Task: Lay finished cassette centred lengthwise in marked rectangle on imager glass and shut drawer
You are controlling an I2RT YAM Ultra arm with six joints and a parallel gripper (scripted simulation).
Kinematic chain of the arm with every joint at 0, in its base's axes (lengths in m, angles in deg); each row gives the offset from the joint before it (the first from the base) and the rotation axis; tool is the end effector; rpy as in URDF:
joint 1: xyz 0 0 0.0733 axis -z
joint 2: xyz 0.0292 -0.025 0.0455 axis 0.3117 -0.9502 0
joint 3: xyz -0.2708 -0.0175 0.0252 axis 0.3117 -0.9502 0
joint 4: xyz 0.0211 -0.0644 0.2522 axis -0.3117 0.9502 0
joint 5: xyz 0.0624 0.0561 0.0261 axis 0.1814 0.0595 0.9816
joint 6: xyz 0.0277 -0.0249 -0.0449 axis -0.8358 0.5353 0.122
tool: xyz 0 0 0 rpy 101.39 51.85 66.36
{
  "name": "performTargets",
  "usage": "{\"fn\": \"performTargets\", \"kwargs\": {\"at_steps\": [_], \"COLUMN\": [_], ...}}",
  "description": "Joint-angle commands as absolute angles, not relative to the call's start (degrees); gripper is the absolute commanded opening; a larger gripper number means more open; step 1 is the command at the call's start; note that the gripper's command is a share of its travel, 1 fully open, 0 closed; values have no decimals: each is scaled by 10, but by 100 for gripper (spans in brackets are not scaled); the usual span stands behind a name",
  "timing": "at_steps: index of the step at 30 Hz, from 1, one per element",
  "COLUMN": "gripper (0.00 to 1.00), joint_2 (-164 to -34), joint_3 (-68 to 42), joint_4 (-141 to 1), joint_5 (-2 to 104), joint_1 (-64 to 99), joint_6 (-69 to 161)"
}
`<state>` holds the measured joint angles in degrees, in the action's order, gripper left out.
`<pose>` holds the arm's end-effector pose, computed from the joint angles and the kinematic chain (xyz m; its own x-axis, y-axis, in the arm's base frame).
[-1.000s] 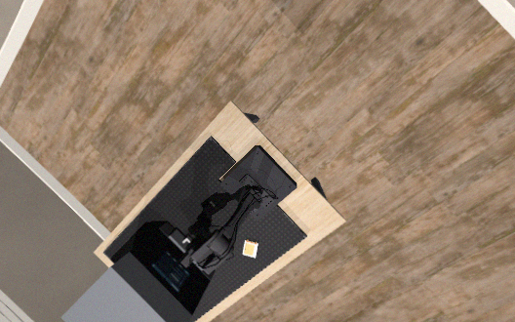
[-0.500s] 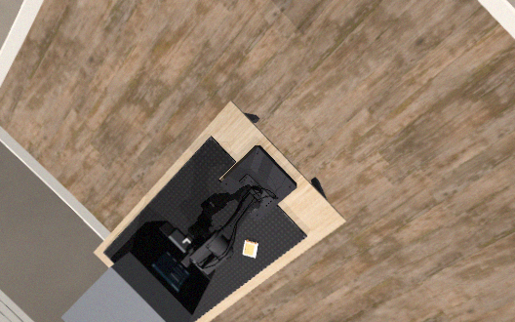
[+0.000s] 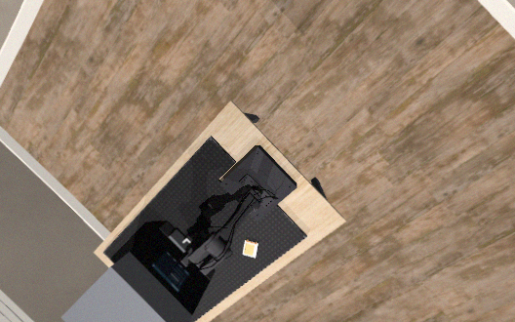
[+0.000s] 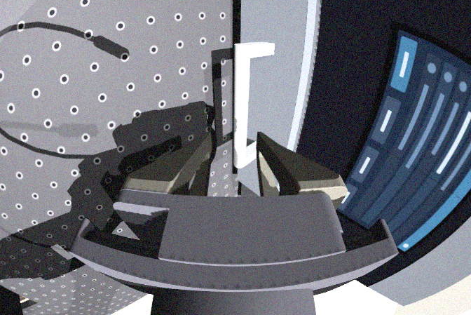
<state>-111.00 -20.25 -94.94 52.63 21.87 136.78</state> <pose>0.4026 -0.0234 0.1061 -0.0282 -0.9994 -0.0222 -0.7339 0.0358 -0.6783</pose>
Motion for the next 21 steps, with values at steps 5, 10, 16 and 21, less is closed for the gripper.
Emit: {"fn": "performTargets", "kwargs": {"at_steps": [5, 10, 16, 21], "gripper": [35, 35, 35, 35], "joint_2": [-1127, -1141, -1159, -1168], "joint_3": [-175, -165, -152, -146], "joint_4": [-958, -965, -970, -967], "joint_5": [533, 532, 531, 530], "joint_1": [215, 213, 215, 214], "joint_6": [1365, 1364, 1363, 1362]}}
